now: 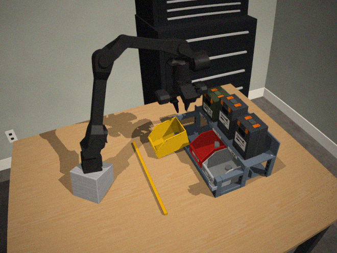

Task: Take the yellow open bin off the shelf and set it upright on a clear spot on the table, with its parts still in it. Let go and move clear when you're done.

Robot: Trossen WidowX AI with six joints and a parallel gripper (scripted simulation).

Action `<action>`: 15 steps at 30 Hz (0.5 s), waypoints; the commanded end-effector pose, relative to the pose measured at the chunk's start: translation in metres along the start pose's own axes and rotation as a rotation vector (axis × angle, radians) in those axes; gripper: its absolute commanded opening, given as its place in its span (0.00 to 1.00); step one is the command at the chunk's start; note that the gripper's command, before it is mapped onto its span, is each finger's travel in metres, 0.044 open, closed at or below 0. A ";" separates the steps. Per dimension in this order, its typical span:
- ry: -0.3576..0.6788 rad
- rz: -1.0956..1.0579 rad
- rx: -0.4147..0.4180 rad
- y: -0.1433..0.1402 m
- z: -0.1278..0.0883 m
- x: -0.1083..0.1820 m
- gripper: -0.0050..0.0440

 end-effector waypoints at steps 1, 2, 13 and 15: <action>0.000 -0.009 -0.027 0.007 -0.009 0.001 0.41; 0.000 -0.009 -0.026 0.009 -0.010 0.001 0.41; 0.000 -0.009 -0.026 0.009 -0.010 0.001 0.41; -0.001 -0.008 -0.032 0.007 -0.010 0.001 0.41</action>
Point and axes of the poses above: the point midway between the two fingers, 35 mm back from their tips, its own z axis out along the fingers, its own y axis across the jaws, x = y × z, the point moved 7 cm from there along -z, back along the fingers, and after that the axes turned 6 degrees about -z, right-handed, at the moved point
